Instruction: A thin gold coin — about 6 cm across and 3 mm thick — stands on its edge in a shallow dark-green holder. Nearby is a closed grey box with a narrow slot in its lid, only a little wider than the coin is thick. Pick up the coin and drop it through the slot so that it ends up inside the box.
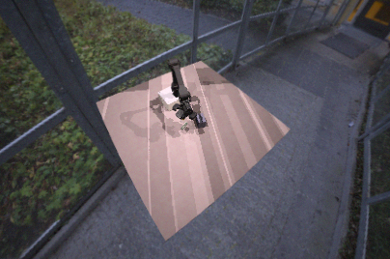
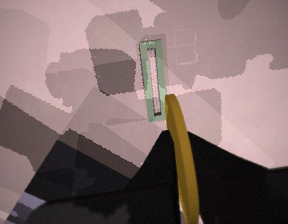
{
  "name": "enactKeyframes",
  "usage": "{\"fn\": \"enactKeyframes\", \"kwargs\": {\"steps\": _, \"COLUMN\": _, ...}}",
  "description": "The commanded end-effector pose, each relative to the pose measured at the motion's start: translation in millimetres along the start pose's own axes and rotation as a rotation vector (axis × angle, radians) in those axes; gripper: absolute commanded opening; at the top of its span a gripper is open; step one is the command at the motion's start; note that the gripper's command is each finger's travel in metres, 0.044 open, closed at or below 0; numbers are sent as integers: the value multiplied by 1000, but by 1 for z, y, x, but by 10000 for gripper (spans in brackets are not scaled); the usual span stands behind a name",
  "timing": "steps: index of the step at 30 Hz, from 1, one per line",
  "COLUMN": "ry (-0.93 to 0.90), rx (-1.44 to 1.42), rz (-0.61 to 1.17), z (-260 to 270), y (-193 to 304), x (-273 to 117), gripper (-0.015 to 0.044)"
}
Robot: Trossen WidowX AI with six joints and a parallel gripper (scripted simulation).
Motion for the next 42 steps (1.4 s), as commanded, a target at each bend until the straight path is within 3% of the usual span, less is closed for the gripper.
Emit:
{"fn": "enactKeyframes", "kwargs": {"steps": 1, "ry": -1, "rx": -90, "rz": -8, "z": 1, "y": 0, "x": -3, "gripper": 0}}
{"fn": "enactKeyframes", "kwargs": {"steps": 22, "ry": 1, "rx": -787, "rz": -7, "z": 6, "y": 9, "x": -3, "gripper": 0}}
{"fn": "enactKeyframes", "kwargs": {"steps": 42, "ry": -4, "rx": -805, "rz": -8, "z": 37, "y": 21, "x": -4, "gripper": 0}}
Point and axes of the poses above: the point midway between the two fingers, 35 mm back from their tips, its own x axis out along the fingers, its own z axis across the jaws, y = z × x, the point moved 9 cm from there along -x, back along the fingers, and after that the axes turned 13 degrees about -x, right-handed, at the moved point
